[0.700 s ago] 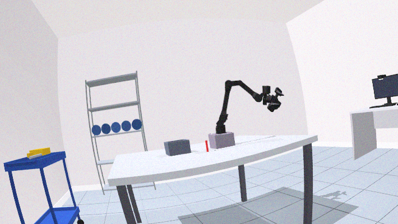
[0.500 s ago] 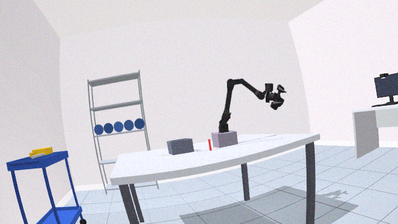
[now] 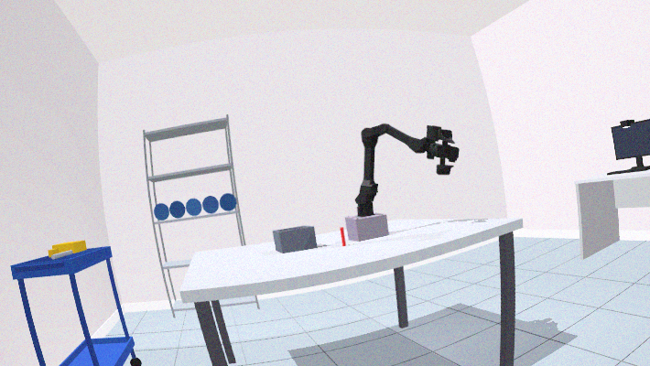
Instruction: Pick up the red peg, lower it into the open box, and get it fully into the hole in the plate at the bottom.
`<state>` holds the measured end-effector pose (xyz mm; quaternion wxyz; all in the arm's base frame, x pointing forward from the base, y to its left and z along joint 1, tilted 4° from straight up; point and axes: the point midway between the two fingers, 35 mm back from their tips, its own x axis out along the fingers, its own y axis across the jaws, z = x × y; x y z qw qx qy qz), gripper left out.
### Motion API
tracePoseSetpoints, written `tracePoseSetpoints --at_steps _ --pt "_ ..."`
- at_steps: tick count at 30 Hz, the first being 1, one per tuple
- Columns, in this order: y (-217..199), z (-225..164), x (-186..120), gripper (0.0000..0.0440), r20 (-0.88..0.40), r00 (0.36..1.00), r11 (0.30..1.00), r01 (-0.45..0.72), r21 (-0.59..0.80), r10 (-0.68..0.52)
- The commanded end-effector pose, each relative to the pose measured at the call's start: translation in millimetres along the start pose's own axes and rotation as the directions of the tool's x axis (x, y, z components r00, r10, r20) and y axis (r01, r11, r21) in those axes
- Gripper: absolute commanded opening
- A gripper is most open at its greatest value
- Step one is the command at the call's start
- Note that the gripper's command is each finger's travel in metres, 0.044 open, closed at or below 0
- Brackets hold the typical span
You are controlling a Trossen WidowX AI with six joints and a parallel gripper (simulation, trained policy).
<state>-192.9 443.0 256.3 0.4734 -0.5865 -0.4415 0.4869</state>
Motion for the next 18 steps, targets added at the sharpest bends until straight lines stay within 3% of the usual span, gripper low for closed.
tracePoseSetpoints --at_steps 1,9,18 --pt "-1.8 -32.8 15.9 0.0440 -0.035 0.999 0.993 -0.032 0.116 0.036" --pt "-3.2 -110.4 39.0 0.0440 -0.123 0.985 0.926 -0.065 0.371 0.118" --pt "-3.9 -192.5 45.1 0.0440 -0.214 0.956 0.781 -0.025 0.624 0.201"
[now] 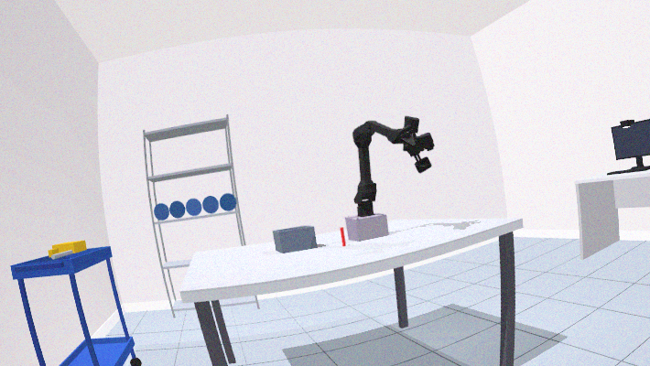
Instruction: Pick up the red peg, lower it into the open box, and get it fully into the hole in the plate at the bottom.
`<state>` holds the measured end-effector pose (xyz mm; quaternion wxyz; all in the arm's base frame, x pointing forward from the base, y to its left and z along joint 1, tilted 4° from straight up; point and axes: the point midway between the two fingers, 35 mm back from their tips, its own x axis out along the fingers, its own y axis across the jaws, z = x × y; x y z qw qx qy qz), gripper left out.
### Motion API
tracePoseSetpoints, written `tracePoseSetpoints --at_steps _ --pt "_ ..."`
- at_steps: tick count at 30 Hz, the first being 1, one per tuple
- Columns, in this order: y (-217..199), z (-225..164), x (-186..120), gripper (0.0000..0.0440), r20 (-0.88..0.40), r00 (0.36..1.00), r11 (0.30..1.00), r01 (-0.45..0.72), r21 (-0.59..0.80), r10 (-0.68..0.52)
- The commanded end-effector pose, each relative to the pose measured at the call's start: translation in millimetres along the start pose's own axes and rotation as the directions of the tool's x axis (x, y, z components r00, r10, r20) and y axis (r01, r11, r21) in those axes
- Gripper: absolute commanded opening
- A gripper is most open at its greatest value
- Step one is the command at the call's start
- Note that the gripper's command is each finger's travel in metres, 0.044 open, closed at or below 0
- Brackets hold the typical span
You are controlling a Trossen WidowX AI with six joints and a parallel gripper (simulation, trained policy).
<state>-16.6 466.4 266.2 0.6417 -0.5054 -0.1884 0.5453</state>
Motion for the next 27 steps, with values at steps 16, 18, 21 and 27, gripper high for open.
tracePoseSetpoints --at_steps 16,18,21,27 --pt "-77.7 -131.3 3.7 0.0440 -0.231 0.972 0.821 0.094 0.563 0.047" --pt "-83.4 -145.9 0.9 0.0440 -0.256 0.965 0.783 0.118 0.611 0.055" --pt "-90.3 -167.7 -4.2 0.0440 -0.293 0.954 0.719 0.157 0.677 0.068" --pt "-98.0 -210.9 -17.6 0.0440 -0.367 0.924 0.576 0.245 0.780 0.103"
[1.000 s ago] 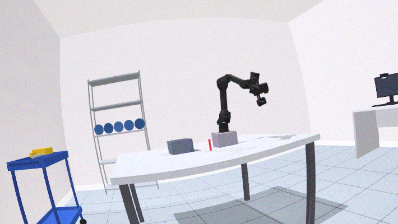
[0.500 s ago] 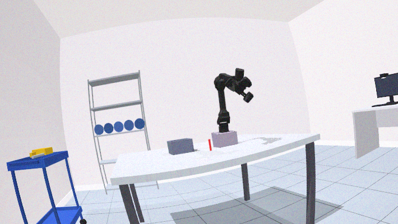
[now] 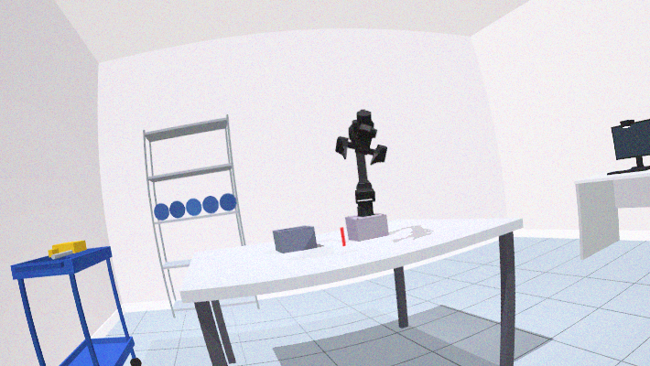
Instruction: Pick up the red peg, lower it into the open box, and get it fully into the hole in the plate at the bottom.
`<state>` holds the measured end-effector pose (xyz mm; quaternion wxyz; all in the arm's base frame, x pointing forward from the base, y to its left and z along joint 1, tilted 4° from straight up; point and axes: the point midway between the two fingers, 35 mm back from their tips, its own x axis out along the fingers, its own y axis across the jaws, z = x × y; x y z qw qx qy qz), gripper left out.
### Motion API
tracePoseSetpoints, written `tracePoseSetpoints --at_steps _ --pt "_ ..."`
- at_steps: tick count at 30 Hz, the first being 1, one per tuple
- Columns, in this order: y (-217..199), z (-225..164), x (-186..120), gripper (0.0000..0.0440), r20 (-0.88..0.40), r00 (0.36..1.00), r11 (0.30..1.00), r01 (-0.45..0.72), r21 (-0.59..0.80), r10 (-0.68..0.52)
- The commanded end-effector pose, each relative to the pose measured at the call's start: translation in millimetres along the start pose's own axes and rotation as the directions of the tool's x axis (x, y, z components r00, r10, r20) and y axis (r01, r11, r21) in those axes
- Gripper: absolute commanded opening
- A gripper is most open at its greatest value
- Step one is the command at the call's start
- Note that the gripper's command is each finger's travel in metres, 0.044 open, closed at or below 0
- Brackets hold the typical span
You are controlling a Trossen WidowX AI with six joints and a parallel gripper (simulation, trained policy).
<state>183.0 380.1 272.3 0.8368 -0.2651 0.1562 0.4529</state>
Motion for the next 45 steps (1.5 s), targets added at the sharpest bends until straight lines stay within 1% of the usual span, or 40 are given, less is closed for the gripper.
tracePoseSetpoints --at_steps 1,6,12,18,24,29,34,39,45 --pt "-19.9 -15.7 0.4 0.0440 -0.050 0.999 0.993 0.020 0.112 -0.015" --pt "-46.5 -41.4 -0.7 0.0440 -0.128 0.991 0.962 0.071 0.263 -0.038" --pt "-68.7 -78.8 -2.7 0.0440 -0.235 0.971 0.894 0.149 0.422 -0.051" --pt "-81.4 -119.4 -5.5 0.0440 -0.351 0.935 0.799 0.247 0.548 -0.048" --pt "-87.1 -159.9 -10.3 0.0440 -0.467 0.884 0.684 0.360 0.634 -0.032" --pt "-87.9 -192.3 -16.7 0.0440 -0.560 0.828 0.576 0.463 0.674 -0.010" --pt "-86.3 -222.8 -25.1 0.0440 -0.646 0.763 0.461 0.567 0.682 0.019" --pt "-82.6 -251.4 -35.3 0.0440 -0.724 0.688 0.342 0.669 0.660 0.054" --pt "-75.7 -283.4 -48.3 0.0440 -0.804 0.586 0.198 0.780 0.594 0.102"
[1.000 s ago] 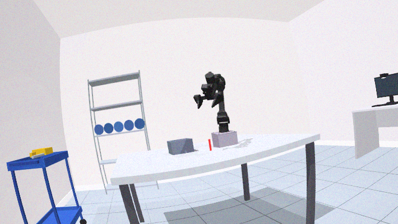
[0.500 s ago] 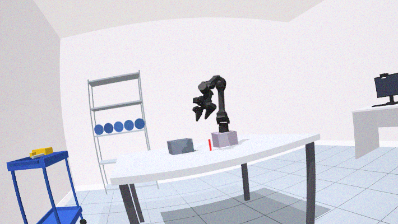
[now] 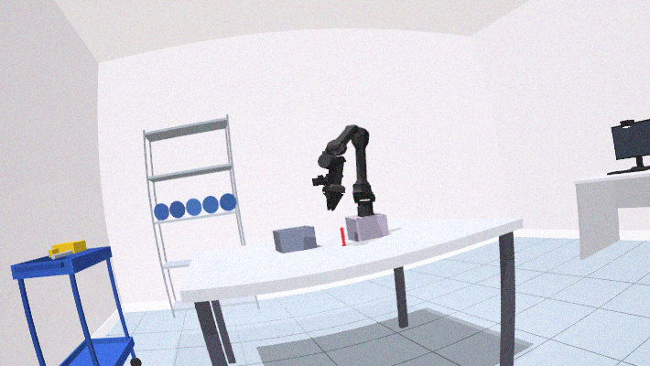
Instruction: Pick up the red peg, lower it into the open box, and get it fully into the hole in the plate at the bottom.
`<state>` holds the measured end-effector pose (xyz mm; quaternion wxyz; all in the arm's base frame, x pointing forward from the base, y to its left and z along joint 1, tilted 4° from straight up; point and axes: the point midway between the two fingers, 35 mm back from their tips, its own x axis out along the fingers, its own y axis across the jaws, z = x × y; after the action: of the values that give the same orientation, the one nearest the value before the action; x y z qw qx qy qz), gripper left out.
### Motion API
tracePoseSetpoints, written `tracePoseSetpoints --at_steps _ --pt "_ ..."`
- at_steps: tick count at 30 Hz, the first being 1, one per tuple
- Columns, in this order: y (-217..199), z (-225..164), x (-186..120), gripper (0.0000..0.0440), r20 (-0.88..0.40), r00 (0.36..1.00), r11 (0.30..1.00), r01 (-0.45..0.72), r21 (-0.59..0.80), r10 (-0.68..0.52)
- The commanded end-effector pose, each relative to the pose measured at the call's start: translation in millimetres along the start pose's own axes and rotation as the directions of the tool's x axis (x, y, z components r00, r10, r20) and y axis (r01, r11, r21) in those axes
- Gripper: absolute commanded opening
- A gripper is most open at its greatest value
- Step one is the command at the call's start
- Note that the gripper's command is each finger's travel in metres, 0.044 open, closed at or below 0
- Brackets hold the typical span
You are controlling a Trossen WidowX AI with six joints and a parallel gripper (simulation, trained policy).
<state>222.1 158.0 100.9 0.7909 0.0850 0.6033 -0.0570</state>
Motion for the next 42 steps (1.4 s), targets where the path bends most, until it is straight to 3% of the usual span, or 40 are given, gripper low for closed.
tracePoseSetpoints --at_steps 1,16,31,35,42 --pt "-16.8 -10.4 11.4 0.0440 -0.057 0.996 0.993 0.074 0.091 -0.069" --pt "-59.3 -42.4 55.0 0.0438 -0.202 0.950 0.878 0.301 0.372 -0.240" --pt "-64.6 -64.2 111.5 0.0437 -0.177 0.962 0.812 0.269 0.517 -0.206" --pt "-65.2 -70.6 120.0 0.0380 -0.181 0.964 0.797 0.265 0.543 -0.197" --pt "-66.2 -77.9 125.3 0.0205 -0.224 0.957 0.768 0.281 0.576 -0.182"
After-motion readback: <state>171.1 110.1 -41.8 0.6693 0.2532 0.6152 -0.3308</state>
